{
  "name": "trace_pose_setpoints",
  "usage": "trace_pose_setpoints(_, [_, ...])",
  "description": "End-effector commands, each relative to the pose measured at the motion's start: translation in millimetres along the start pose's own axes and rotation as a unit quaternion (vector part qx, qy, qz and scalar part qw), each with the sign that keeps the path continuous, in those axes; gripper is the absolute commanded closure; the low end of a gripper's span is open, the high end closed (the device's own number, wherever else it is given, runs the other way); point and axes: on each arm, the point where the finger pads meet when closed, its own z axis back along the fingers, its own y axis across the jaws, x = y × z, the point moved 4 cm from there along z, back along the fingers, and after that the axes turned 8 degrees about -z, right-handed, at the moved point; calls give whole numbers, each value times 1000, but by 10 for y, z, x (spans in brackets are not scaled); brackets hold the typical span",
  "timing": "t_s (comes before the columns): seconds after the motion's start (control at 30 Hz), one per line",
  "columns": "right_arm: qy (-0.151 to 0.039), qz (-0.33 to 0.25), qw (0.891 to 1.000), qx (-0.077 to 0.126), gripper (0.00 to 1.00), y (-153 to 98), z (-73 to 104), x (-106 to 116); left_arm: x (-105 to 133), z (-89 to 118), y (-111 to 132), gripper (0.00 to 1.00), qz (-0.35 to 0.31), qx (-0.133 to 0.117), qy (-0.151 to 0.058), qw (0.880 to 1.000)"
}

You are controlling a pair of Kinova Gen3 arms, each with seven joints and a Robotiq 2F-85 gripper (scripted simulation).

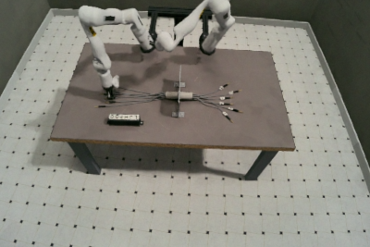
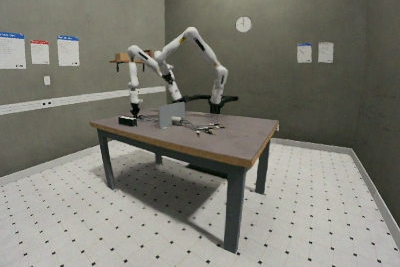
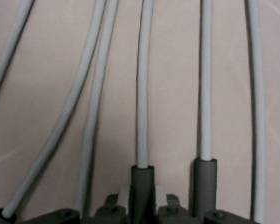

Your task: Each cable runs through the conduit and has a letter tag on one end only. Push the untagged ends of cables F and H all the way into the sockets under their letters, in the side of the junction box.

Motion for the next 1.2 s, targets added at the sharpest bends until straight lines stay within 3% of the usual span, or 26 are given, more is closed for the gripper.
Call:
trace_pose_setpoints(0.0, [0, 0, 1000, 1, 867, 4, 602, 1, -5, 6, -6, 687, -1, 0, -1, 1000])
trace_pose_setpoints(0.5, [0, 0, 1000, 1, 867, 4, 602, 1, -5, 6, -6, 687, -1, 0, -1, 1000])
trace_pose_setpoints(0.53, [0, 139, 990, 1, 867, 3, 599, 0, -5, 6, -6, 687, -1, 0, -1, 1000])
trace_pose_setpoints(0.6, [0, 150, 989, 1, 867, 3, 599, 0, -5, 6, -6, 687, -1, 0, -1, 1000])
trace_pose_setpoints(0.67, [0, 199, 980, 1, 867, 3, 599, 0, -5, 6, -6, 687, -1, 0, -1, 1000])
trace_pose_setpoints(1.07, [0, 199, 980, 1, 867, 3, 599, 0, -5, 6, -6, 687, -1, 0, -1, 1000])
trace_pose_setpoints(1.1, [0, 333, 943, 1, 867, 3, 599, 0, -5, 6, -6, 687, -1, 0, -1, 1000])
trace_pose_setpoints(1.17, [-1, 343, 939, 1, 867, 3, 599, 0, -5, 6, -6, 687, -1, 0, -1, 1000])
